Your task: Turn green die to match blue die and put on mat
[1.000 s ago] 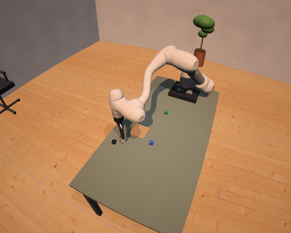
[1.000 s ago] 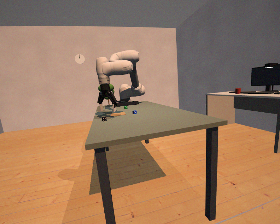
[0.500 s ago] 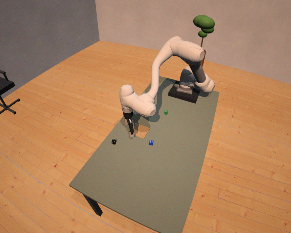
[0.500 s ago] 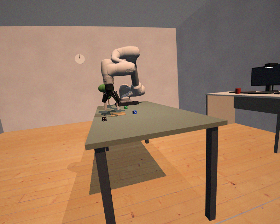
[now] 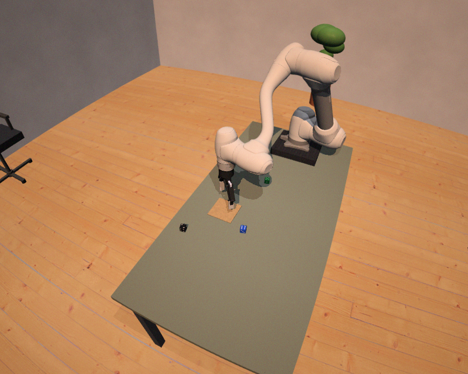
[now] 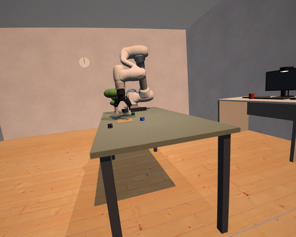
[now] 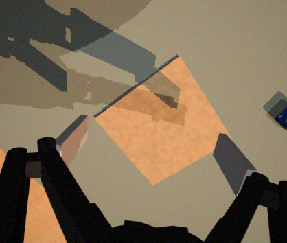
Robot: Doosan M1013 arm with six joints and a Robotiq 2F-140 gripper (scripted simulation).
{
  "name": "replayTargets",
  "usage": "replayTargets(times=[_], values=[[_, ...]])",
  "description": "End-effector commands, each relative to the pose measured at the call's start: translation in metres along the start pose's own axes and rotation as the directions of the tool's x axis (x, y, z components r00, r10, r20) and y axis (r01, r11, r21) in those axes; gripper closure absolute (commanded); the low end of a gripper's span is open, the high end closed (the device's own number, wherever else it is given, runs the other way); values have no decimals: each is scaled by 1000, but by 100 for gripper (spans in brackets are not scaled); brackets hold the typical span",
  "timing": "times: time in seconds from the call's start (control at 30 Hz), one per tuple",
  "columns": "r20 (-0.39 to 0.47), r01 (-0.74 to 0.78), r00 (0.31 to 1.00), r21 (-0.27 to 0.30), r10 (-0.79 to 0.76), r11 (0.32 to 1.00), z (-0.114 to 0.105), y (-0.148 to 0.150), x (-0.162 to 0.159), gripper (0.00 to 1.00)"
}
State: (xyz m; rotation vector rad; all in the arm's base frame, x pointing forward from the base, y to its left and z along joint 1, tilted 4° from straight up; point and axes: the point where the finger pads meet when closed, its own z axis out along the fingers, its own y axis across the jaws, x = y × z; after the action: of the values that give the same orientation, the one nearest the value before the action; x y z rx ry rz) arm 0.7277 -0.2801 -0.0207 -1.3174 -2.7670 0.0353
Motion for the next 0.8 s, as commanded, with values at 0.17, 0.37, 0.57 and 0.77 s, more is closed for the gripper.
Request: replayTargets(times=[0.17, 0.37, 0.57, 0.77], values=[[2, 0, 1000, -1, 0, 1000, 0, -26, 78, 0], [2, 0, 1000, -1, 0, 1000, 0, -46, 135, 0], [2, 0, 1000, -1, 0, 1000, 0, -58, 170, 0], [2, 0, 1000, -1, 0, 1000, 0, -74, 216, 0]])
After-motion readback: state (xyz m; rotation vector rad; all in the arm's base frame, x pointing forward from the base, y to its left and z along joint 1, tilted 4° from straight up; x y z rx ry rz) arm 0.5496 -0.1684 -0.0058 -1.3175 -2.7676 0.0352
